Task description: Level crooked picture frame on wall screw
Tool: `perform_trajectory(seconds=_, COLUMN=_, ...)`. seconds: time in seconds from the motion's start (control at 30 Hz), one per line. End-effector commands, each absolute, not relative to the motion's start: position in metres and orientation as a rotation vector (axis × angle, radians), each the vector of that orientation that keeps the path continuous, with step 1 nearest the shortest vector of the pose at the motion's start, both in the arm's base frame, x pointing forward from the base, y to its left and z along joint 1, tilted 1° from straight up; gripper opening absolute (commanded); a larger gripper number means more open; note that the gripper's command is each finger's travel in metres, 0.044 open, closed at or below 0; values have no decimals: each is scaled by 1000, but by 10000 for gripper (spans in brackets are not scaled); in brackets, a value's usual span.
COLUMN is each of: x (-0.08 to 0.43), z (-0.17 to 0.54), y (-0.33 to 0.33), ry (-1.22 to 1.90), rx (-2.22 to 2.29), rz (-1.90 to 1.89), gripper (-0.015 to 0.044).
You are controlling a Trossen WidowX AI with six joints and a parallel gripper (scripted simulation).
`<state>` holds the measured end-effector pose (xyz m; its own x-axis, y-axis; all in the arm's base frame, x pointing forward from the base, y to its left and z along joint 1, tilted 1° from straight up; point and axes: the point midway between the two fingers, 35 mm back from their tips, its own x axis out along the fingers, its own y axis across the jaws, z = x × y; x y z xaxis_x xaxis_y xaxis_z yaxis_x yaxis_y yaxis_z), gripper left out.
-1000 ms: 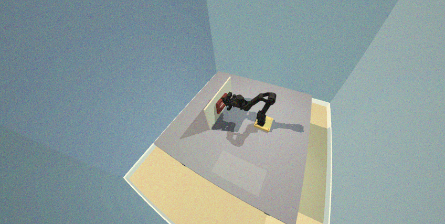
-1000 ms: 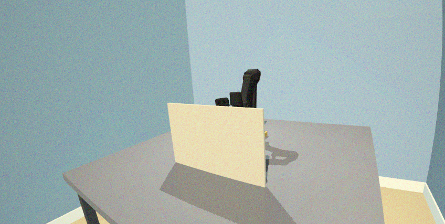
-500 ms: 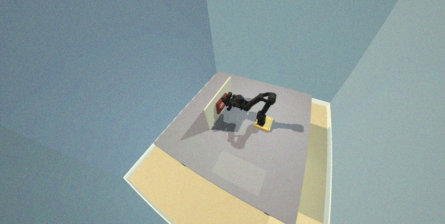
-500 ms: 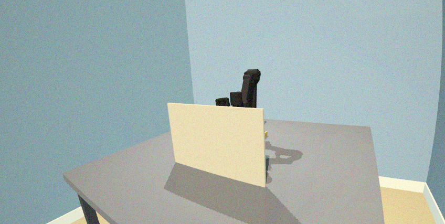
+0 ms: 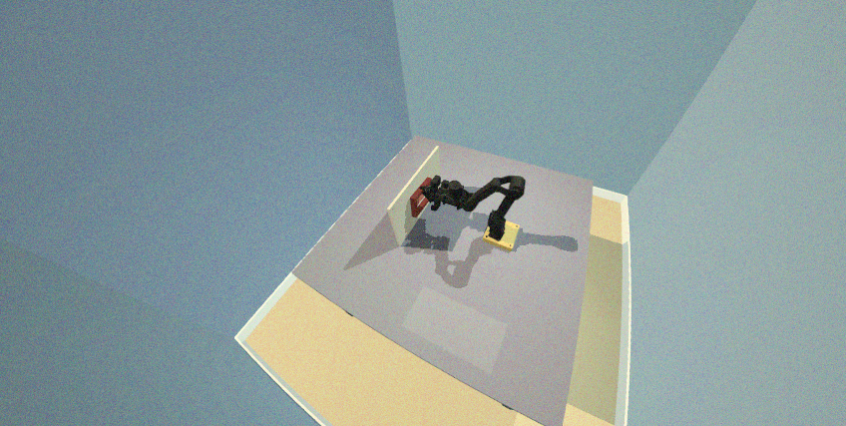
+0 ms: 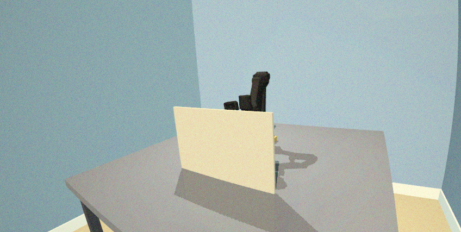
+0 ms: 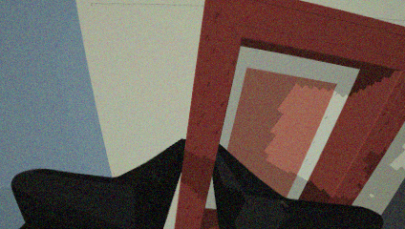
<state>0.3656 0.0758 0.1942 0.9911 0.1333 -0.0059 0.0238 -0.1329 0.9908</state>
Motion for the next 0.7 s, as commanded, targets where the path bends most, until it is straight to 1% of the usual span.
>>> perform_trajectory(seconds=0.0, x=366, z=199, y=78, ry=105, rx=1703, rz=102, gripper=0)
perform_trajectory(seconds=0.67, x=366, z=198, y=76, ry=105, rx=1703, rz=102, gripper=0)
